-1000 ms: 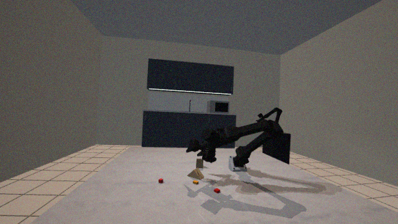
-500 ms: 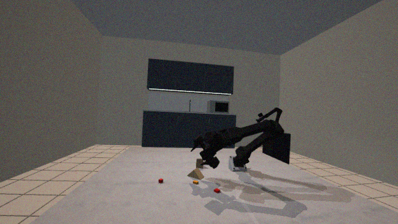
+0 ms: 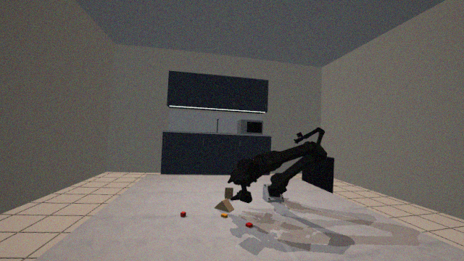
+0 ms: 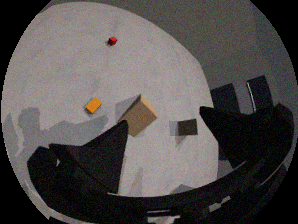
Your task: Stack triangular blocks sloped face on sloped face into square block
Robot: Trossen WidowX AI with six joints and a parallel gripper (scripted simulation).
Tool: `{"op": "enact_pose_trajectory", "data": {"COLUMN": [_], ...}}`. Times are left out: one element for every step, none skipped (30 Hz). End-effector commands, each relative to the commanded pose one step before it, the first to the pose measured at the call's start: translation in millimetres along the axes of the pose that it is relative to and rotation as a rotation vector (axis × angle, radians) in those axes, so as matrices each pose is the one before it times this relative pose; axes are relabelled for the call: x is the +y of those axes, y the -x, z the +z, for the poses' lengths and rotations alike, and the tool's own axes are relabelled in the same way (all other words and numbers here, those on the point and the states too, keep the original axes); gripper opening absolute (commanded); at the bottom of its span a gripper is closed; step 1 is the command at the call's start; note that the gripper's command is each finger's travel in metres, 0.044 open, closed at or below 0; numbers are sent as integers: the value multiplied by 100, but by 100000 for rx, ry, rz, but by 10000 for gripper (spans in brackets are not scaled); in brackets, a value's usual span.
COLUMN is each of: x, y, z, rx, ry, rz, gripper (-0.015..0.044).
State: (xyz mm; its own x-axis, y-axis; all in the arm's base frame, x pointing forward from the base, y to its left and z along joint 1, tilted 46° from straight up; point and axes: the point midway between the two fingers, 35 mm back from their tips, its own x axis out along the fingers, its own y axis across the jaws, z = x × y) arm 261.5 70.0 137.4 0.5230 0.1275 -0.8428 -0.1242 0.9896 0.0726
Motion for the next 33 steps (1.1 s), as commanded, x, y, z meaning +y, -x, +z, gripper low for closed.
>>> {"op": "enact_pose_trajectory", "data": {"x": [2193, 0, -9, -16, -17, -10, -1, 0, 0, 0, 0, 0, 0, 0, 0, 0, 0, 0, 0, 0, 0, 0, 28, 79, 117, 118, 90, 63, 35, 8, -18, -44, -70], "y": [2488, 82, 71, 67, 48, 22, 2, 0, 0, 0, 0, 0, 0, 0, 0, 0, 0, 0, 0, 0, 0, 0, -132, -395, -657, -807, -804, -799, -793, -786, -778, -769, -759], "z": [-1152, -153, -134, -125, -89, -41, -3, 0, 0, 0, 0, 0, 0, 0, 0, 0, 0, 0, 0, 0, 0, 0, 10, 29, 43, 44, 33, 23, 13, 3, -7, -17, -26], "rx": [4637, 464, 407, 381, 271, 127, 10, 0, 0, 0, 0, 0, 0, 0, 0, 0, 0, 0, 0, 0, 0, 0, -1, -3, -5, -5, -4, -4, -3, -2, -1, -1, 0], "ry": [-78661, -5634, -5847, -5859, -4450, -1581, -130, 0, 0, 0, 0, 0, 0, 0, 0, 0, 0, 0, 0, 0, 0, 0, 0, 0, 0, 0, 0, 0, -1, -1, -1, -1, -1], "rz": [6923, 15, -12, -35, -40, -23, -2, 0, 0, 0, 0, 0, 0, 0, 0, 0, 0, 0, 0, 0, 0, 0, 4, 11, 18, 20, 18, 16, 14, 12, 10, 8, 6], "gripper": [440, 440, 440, 440, 440, 440, 440, 440, 440, 440, 440, 440, 440, 440, 440, 440, 440, 440, 440, 440, 440, 440, 440, 440, 440, 440, 440, 440, 440, 440, 440, 440, 440]}}
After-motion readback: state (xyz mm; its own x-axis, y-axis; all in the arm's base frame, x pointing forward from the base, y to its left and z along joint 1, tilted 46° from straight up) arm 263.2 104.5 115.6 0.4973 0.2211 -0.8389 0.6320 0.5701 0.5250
